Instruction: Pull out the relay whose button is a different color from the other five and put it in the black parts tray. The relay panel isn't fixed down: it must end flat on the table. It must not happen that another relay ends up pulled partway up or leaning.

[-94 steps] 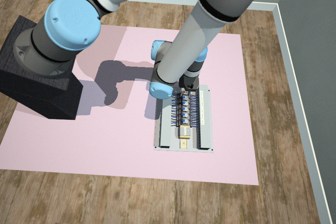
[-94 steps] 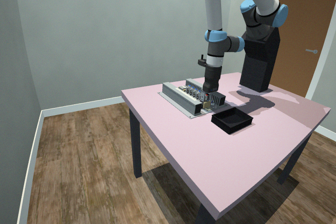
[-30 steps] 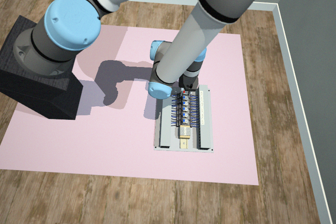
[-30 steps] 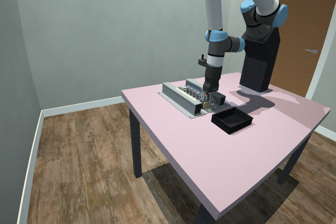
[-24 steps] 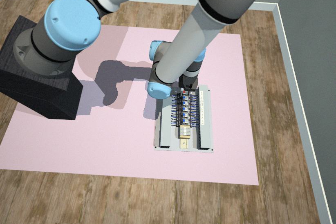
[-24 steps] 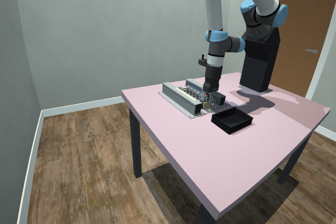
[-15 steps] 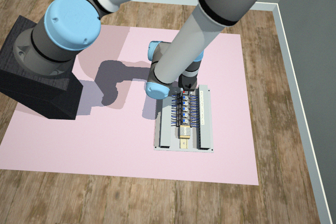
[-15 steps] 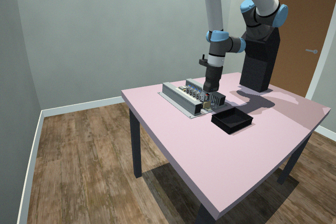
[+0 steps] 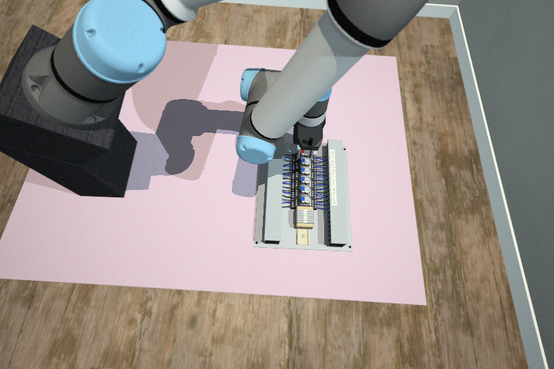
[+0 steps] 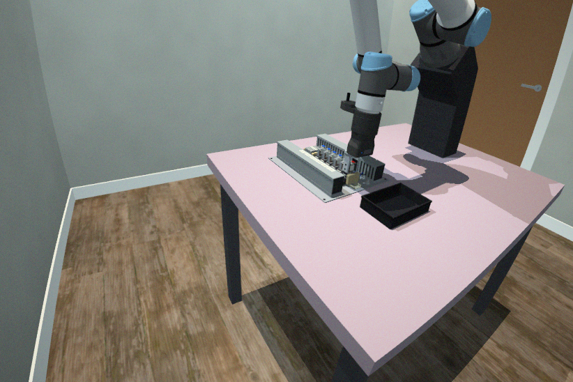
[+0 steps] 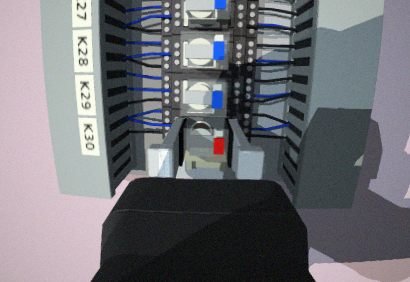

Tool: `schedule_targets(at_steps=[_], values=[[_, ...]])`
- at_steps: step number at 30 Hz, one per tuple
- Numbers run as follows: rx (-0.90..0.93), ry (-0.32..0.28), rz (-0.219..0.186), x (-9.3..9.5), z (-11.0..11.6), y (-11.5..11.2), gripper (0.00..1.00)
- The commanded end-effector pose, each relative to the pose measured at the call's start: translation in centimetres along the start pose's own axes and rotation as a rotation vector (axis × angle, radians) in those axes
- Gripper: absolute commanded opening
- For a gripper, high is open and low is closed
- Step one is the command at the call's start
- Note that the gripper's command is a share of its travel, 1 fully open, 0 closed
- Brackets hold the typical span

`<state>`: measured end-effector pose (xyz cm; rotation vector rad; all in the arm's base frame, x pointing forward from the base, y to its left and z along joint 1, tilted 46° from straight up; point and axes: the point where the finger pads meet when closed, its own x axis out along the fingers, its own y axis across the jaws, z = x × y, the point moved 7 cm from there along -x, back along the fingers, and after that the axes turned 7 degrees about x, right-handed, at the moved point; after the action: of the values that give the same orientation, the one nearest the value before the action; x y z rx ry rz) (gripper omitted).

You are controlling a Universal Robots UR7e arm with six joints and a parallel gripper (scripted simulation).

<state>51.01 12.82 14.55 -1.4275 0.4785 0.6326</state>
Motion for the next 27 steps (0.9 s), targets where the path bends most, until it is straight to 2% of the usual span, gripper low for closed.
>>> schedule_targets(at_steps=[1, 27], values=[[0.0, -0.001, -0.007, -0.04, 0.01, 0.0, 0.0], [0.0, -0.006, -0.046, -0.05, -0.04, 0.39, 0.0]])
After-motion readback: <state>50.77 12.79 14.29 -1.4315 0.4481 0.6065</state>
